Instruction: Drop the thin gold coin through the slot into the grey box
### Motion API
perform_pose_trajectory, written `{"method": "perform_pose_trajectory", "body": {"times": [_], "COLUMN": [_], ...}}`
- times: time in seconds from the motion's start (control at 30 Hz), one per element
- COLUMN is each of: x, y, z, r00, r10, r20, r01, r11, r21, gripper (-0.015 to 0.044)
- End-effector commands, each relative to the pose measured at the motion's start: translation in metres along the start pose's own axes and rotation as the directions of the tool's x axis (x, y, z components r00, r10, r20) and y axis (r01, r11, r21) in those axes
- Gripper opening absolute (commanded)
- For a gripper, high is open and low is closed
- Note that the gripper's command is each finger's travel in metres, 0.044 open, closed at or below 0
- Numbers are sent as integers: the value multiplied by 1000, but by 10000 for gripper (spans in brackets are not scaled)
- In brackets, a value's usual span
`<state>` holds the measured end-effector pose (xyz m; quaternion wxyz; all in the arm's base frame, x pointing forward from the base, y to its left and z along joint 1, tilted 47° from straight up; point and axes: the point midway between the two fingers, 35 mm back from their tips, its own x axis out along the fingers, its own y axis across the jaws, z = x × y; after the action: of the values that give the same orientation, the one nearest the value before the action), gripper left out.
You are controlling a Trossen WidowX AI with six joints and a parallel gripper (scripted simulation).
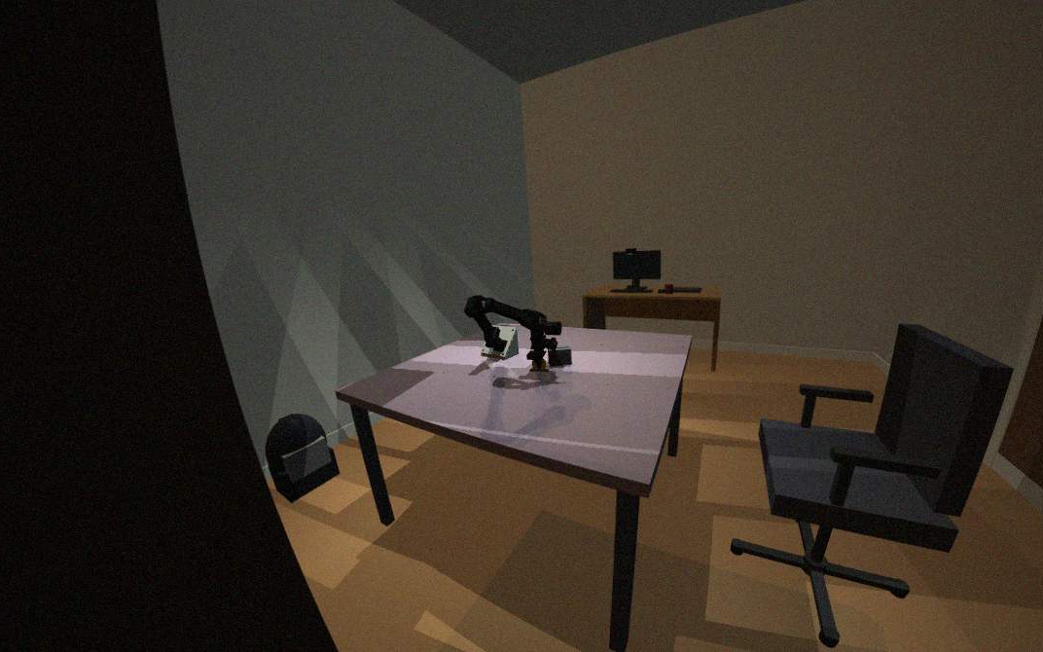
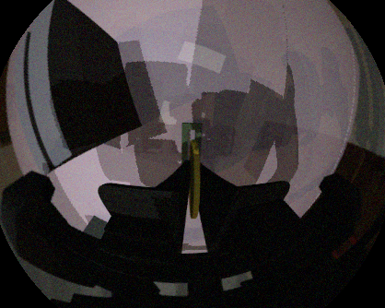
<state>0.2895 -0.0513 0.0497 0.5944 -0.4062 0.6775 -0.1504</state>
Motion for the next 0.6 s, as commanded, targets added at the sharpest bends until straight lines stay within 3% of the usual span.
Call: {"method": "perform_pose_trajectory", "body": {"times": [0.0,0.57], "x": [1,-37], "y": [0,1], "z": [-1,4], "r00": [1000,1000], "r10": [-3,3], "r20": [-3,3], "r01": [3,-3], "r11": [1000,1000], "r21": [-9,-9], "gripper": [0,0]}}
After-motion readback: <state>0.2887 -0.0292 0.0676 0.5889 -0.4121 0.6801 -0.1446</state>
